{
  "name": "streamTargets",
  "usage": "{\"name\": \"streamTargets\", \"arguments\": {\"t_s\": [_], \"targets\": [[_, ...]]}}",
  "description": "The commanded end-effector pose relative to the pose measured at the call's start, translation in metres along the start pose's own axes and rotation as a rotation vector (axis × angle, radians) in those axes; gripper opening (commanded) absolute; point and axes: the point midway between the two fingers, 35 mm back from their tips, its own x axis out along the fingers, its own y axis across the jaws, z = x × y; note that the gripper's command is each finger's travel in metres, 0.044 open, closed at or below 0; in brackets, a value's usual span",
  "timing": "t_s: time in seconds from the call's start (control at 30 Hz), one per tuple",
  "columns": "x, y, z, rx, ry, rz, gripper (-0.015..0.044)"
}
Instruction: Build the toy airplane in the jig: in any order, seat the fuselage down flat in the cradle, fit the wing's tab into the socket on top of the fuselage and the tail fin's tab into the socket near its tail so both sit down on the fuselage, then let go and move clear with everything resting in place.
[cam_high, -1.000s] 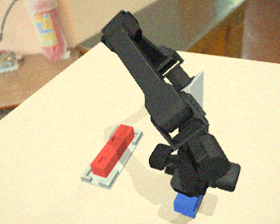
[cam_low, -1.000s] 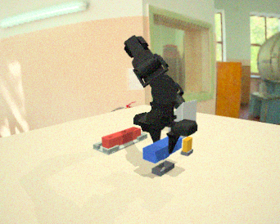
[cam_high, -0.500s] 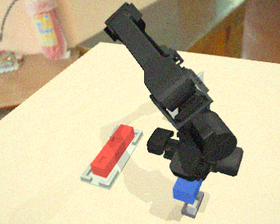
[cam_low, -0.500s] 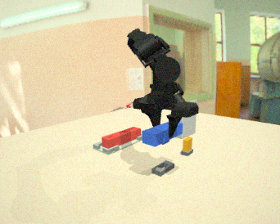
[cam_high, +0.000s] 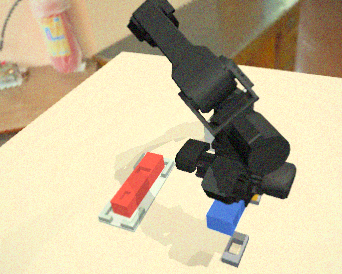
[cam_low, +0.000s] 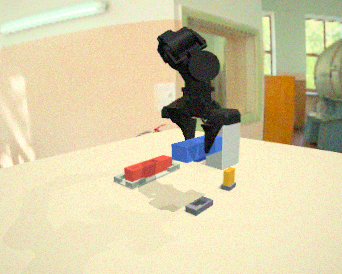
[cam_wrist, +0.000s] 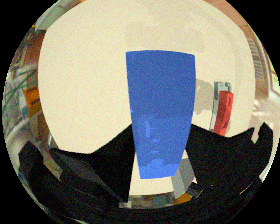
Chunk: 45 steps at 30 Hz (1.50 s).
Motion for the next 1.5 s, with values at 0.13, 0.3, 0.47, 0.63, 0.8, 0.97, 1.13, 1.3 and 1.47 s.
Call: {"name": "streamTargets", "arguments": {"t_s": [0.13, 0.3, 0.47, 0.63, 0.8, 0.97, 1.13, 1.3, 1.47], "targets": [[-0.002, -0.027, 0.003, 0.121, 0.003, 0.008, 0.0], [-0.001, -0.044, 0.005, 0.198, 0.004, 0.012, 0.0], [-0.001, -0.061, 0.005, 0.275, 0.004, 0.016, 0.0], [0.0, -0.077, 0.004, 0.352, 0.005, 0.018, 0.0], [0.002, -0.094, 0.003, 0.429, 0.005, 0.02, 0.0], [0.003, -0.11, 0.0, 0.507, 0.006, 0.023, 0.0], [0.005, -0.126, -0.004, 0.585, 0.007, 0.025, 0.0], [0.008, -0.142, -0.009, 0.663, 0.008, 0.026, 0.0], [0.01, -0.157, -0.014, 0.742, 0.009, 0.026, 0.0]]}}
